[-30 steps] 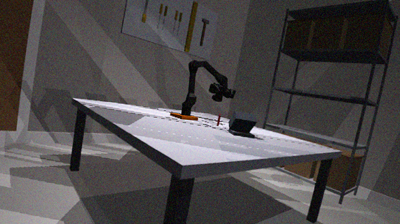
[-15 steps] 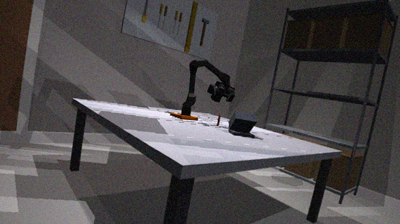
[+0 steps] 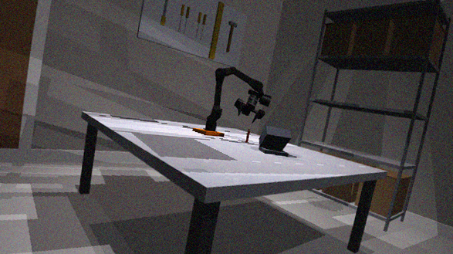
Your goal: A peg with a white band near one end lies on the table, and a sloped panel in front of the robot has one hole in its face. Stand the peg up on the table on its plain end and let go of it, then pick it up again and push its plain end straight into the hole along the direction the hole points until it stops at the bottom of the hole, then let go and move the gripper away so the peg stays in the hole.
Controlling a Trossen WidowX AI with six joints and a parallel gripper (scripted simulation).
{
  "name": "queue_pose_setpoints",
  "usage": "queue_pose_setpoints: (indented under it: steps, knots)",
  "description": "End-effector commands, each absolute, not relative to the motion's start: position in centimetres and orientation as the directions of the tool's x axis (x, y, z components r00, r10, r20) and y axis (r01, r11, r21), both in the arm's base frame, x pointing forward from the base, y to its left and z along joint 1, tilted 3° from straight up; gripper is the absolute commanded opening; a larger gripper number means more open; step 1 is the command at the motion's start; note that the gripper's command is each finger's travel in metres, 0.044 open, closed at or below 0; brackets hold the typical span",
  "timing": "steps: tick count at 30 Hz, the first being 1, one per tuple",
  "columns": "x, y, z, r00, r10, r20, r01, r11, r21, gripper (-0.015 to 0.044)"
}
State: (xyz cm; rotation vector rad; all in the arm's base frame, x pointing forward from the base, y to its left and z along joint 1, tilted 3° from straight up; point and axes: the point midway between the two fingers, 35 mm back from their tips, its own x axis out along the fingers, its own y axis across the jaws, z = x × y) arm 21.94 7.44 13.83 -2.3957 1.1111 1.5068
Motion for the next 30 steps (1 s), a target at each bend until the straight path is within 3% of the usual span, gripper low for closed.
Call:
queue_pose_setpoints:
  steps: [1, 17, 30]
  knots:
    - [22.1, 7.8, 13.4, 0.174, -0.448, -0.877, -0.612, -0.747, 0.261, 0.044]
    - [23.6, 9.6, 13.0, -0.033, 0.012, -0.999, -0.565, -0.825, 0.009, 0.044]
    - [23.7, 9.7, 12.6, -0.035, 0.034, -0.999, -0.551, -0.834, -0.009, 0.044]
